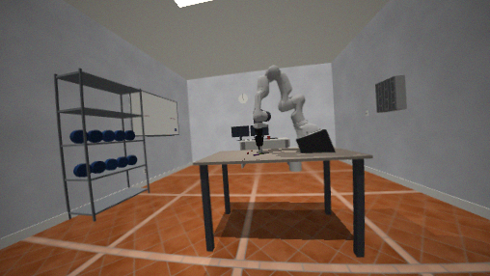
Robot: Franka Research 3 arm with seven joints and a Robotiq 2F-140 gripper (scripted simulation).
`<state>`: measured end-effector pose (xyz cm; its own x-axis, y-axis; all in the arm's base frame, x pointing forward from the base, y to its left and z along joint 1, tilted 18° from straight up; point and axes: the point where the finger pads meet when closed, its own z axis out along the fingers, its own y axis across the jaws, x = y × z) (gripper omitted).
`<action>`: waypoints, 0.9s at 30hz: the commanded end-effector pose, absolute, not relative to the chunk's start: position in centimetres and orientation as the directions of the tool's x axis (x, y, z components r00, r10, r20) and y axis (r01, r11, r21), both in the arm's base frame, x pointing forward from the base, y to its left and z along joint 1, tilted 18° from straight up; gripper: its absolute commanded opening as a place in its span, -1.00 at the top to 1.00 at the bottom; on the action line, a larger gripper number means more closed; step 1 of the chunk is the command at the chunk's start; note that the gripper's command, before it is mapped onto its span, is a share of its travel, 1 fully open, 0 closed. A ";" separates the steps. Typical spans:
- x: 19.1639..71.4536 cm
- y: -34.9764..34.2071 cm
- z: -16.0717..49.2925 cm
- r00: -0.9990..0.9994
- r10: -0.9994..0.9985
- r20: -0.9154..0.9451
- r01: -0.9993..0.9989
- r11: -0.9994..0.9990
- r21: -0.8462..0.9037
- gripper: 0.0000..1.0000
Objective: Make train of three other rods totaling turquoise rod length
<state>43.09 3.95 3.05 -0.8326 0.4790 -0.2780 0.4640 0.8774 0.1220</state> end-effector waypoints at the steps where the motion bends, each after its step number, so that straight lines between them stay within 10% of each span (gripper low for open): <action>1: 43.3 3.9 3.2 -0.831 0.478 -0.285 0.463 0.878 0.124 0.94; 27: 43.3 3.9 3.2 -0.831 0.478 -0.285 0.463 0.878 0.124 0.90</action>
<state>43.16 3.91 3.08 -0.8313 0.4797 -0.2808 0.4646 0.8770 0.1227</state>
